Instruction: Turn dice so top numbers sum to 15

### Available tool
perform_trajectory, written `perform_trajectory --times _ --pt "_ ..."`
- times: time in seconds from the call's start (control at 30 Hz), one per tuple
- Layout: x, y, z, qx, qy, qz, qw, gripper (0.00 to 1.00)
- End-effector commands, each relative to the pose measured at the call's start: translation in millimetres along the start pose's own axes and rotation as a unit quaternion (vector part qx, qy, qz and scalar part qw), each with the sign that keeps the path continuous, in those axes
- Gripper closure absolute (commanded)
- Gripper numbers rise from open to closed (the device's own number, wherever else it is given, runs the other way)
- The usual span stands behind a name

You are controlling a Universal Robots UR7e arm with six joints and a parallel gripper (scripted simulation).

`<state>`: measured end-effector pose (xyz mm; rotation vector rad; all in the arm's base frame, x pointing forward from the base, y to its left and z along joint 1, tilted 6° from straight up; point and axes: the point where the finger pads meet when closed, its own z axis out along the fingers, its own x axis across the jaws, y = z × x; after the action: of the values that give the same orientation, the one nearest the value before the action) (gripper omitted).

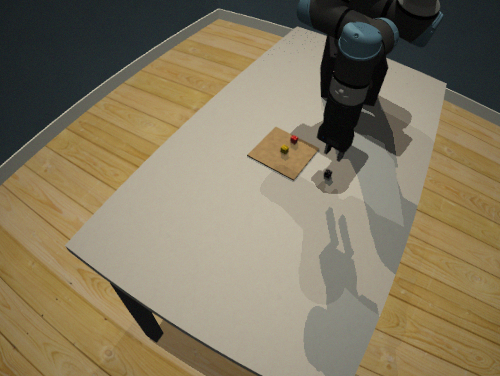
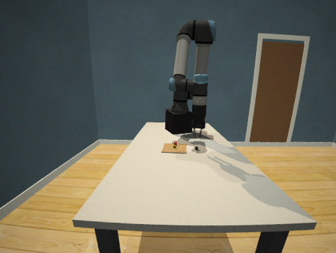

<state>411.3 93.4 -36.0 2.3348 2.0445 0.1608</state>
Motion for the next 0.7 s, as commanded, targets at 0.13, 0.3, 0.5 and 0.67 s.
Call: perform_trajectory --times 0.13,0.3,0.5,0.67 --pt "-0.8 -0.6 1.0 0.001 0.000 0.001 1.000 0.36" --pt "-0.8 -0.6 1.6 0.001 0.000 0.001 1.000 0.36" --pt "-0.8 -0.6 4.7 0.001 -0.001 0.001 1.000 0.36" --pt "-0.7 -0.6 9.6 0.001 -0.001 0.001 1.000 0.36"
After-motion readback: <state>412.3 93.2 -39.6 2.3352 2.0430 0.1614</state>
